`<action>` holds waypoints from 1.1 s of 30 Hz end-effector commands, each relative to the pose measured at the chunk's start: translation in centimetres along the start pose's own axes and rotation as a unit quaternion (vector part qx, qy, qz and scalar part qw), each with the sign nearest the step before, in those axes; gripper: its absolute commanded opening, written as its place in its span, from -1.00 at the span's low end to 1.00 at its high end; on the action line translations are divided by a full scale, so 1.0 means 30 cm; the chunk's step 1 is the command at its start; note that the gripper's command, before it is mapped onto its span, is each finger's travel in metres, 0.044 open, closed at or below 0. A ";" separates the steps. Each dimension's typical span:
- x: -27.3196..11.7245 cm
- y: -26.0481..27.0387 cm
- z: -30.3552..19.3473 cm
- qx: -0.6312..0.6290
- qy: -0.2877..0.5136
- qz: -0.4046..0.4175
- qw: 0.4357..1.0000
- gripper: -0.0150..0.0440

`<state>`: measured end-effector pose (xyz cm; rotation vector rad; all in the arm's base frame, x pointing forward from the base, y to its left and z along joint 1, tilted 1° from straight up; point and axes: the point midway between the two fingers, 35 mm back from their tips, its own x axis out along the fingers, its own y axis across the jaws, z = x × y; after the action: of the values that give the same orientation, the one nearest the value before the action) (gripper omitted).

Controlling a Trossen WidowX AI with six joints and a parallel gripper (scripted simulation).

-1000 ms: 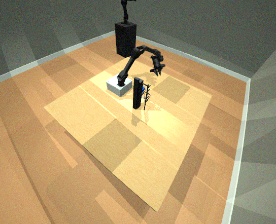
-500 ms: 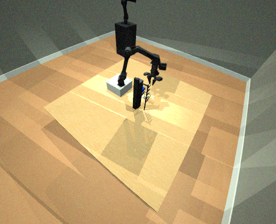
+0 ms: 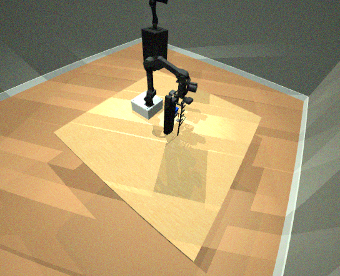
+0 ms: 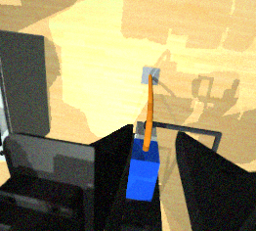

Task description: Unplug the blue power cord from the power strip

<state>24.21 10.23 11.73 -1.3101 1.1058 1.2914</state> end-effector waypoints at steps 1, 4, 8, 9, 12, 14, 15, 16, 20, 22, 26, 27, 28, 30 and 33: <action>0.001 0.003 -0.006 -0.004 -0.005 0.001 1.000 0.05; 0.002 0.003 -0.019 -0.004 -0.005 0.001 1.000 0.05; 0.002 0.003 -0.041 -0.004 -0.004 0.001 1.000 0.05; 0.002 0.003 -0.046 -0.004 -0.004 0.001 1.000 0.05; 0.002 0.003 -0.063 -0.004 -0.004 0.001 1.000 0.05; 0.002 0.003 -0.074 -0.004 -0.004 0.001 1.000 0.05; 0.002 0.004 -0.079 -0.004 -0.004 0.001 1.000 0.05; 0.002 0.004 -0.085 -0.004 -0.004 0.001 1.000 0.05; 0.003 0.005 -0.106 -0.004 -0.003 0.001 1.000 0.05; 0.003 0.006 -0.117 -0.004 -0.003 0.001 1.000 0.05; 0.003 0.008 -0.135 -0.004 -0.003 0.001 1.000 0.05; 0.003 0.008 -0.135 -0.004 -0.003 0.001 1.000 0.05; 0.004 0.008 -0.135 -0.004 -0.003 0.001 1.000 0.05; 0.008 0.008 -0.135 -0.004 -0.003 0.001 1.000 0.05; 0.019 0.008 -0.135 -0.004 -0.003 0.001 1.000 0.05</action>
<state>24.68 6.19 11.50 -1.3123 1.1019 1.2919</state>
